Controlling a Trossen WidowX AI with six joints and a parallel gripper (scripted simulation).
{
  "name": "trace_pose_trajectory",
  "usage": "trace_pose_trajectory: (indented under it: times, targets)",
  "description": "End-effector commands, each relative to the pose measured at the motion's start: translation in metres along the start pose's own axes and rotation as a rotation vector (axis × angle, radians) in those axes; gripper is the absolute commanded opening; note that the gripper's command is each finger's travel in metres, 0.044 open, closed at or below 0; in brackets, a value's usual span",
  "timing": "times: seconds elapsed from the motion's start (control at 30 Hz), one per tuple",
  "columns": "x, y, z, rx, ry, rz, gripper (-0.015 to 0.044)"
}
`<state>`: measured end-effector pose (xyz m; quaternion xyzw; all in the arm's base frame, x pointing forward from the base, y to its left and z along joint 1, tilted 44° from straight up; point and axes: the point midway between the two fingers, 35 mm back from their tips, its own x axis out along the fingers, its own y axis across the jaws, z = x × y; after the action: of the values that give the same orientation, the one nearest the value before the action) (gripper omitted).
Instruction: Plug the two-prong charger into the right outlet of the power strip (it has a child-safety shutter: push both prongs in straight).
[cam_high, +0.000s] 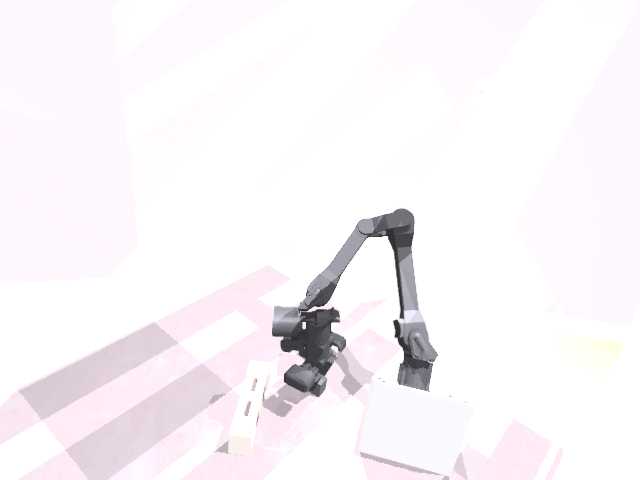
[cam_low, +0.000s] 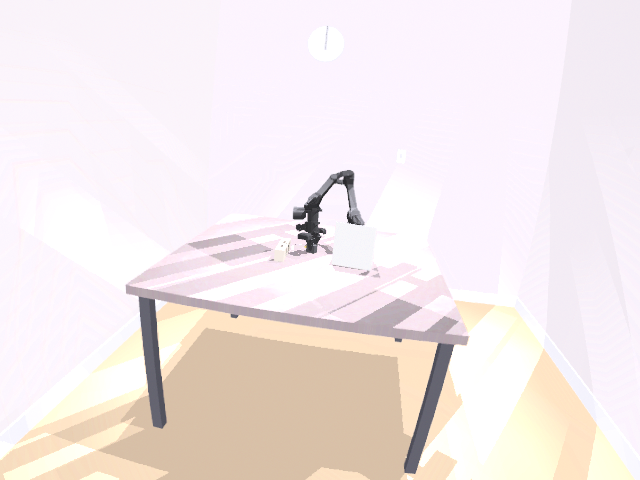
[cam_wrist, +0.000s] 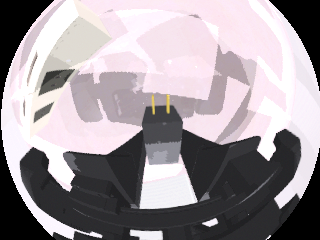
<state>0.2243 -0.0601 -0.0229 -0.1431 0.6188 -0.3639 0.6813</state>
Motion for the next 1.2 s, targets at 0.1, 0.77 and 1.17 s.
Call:
trace_pose_trajectory:
  times: [0.1,0.77,1.17]
  targets:
    - [-0.016,0.002,0.000,0.001,-0.001,0.004,0.0000]
    - [-0.048,0.010,-0.005,-0.067,-0.002,-0.005,0.0000]
    - [-0.036,0.027,-0.008,-0.191,-0.002,-0.012,0.0000]
